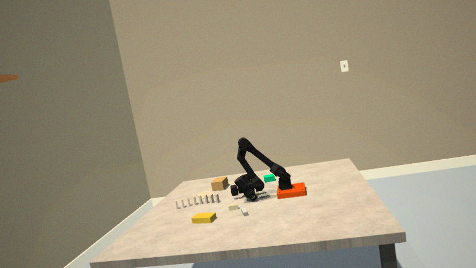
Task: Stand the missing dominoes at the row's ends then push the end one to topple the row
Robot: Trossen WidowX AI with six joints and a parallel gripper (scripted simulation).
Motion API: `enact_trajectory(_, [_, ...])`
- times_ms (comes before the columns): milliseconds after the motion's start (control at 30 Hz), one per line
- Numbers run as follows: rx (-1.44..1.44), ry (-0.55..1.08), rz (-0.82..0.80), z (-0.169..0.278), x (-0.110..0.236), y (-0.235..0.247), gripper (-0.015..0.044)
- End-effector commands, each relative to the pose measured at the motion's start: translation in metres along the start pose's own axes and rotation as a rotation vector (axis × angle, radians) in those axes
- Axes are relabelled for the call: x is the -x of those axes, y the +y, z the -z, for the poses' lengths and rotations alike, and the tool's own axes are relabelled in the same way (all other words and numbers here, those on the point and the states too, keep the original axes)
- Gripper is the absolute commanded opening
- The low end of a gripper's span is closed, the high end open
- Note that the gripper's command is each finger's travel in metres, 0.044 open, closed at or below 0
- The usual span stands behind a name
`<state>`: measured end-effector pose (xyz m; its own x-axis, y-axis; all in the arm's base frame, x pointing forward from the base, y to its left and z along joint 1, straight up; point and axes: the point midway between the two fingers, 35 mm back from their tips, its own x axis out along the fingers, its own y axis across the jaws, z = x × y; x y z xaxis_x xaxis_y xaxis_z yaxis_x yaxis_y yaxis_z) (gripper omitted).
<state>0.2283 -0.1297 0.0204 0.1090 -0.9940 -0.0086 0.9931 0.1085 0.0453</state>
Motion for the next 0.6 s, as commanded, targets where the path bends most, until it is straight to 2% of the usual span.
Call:
enact_trajectory(0, [0.016,-0.002,0.002,0.0005,-0.0001,-0.0031,0.0107])
enact_trajectory(100, [0.016,-0.002,0.002,0.0005,-0.0001,-0.0031,0.0107])
enact_trajectory(500, [0.016,-0.002,0.002,0.0005,-0.0001,-0.0031,0.0422])
enact_trajectory(567, [0.016,-0.002,0.002,0.0005,-0.0001,-0.0031,0.044])
